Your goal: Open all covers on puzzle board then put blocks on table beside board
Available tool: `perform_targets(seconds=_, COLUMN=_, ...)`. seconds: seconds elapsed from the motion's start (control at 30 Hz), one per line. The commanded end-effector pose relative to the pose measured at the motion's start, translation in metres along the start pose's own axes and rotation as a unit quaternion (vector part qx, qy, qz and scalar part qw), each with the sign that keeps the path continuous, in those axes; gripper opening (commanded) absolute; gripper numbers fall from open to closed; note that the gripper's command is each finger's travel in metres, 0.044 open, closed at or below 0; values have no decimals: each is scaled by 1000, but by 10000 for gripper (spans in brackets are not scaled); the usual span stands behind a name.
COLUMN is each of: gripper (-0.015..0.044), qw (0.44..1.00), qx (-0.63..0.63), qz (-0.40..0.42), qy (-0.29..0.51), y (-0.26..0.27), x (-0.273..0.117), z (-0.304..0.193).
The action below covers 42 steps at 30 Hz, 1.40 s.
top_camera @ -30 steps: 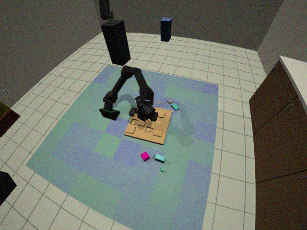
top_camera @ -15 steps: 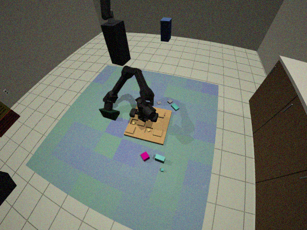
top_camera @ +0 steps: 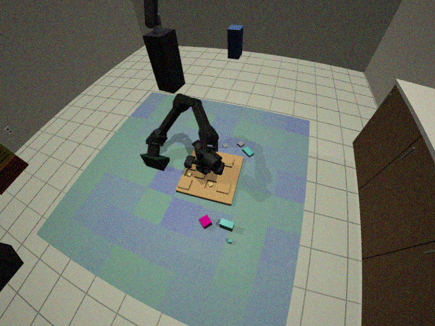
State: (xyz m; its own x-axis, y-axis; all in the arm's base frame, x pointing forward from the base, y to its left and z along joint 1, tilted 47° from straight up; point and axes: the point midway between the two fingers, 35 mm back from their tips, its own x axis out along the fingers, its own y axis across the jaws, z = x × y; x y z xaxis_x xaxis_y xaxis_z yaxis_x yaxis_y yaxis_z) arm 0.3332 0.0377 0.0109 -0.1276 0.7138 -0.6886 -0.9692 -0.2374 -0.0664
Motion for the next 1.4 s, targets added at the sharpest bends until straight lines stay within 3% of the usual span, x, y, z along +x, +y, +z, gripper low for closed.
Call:
perform_targets(seconds=0.0, gripper=0, qw=1000, qx=3, qz=1, qy=-2, y=1, x=6, z=0)
perform_targets(seconds=1.37, gripper=0, qw=1000, qx=3, qz=1, qy=-4, y=12, x=35, z=-1)
